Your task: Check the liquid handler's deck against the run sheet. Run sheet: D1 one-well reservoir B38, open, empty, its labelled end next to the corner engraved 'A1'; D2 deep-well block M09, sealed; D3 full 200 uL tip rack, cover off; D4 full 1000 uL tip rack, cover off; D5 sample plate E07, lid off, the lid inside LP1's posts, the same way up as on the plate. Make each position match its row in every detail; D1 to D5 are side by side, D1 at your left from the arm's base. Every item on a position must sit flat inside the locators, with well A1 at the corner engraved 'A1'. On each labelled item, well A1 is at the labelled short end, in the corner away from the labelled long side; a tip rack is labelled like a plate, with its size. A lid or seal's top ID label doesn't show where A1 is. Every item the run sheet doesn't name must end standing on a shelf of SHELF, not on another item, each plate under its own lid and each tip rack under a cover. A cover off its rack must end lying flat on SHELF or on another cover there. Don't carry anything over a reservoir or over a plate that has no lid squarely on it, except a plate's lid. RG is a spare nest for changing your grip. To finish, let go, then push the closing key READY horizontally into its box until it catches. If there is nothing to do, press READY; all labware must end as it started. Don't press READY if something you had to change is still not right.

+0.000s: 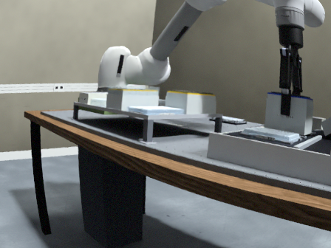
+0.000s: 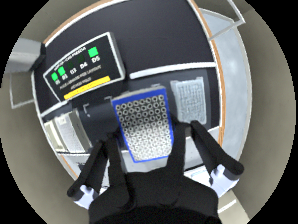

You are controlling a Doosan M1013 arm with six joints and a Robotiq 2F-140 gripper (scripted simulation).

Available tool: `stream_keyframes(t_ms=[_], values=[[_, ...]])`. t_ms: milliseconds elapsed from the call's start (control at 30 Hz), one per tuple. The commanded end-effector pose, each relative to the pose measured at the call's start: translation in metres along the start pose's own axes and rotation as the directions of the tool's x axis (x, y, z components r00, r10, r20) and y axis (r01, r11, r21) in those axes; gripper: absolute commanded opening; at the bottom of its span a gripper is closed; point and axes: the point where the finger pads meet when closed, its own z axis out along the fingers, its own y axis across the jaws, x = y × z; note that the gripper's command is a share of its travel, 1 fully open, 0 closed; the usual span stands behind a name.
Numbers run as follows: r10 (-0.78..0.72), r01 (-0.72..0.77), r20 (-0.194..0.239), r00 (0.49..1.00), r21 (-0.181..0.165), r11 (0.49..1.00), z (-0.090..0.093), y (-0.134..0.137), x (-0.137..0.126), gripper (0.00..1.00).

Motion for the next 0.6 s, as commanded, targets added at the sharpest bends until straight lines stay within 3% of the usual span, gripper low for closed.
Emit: stream_keyframes(t_ms=[0, 567], values=[[-0.002, 0.002, -0.001, 1.0, 0.0, 1.0, 0.0051, -0.0037, 0.0002, 0.1], [-0.002, 0.002, -0.001, 1.0, 0.0, 1.0, 0.0102, -0.0037, 0.0002, 0.1]])
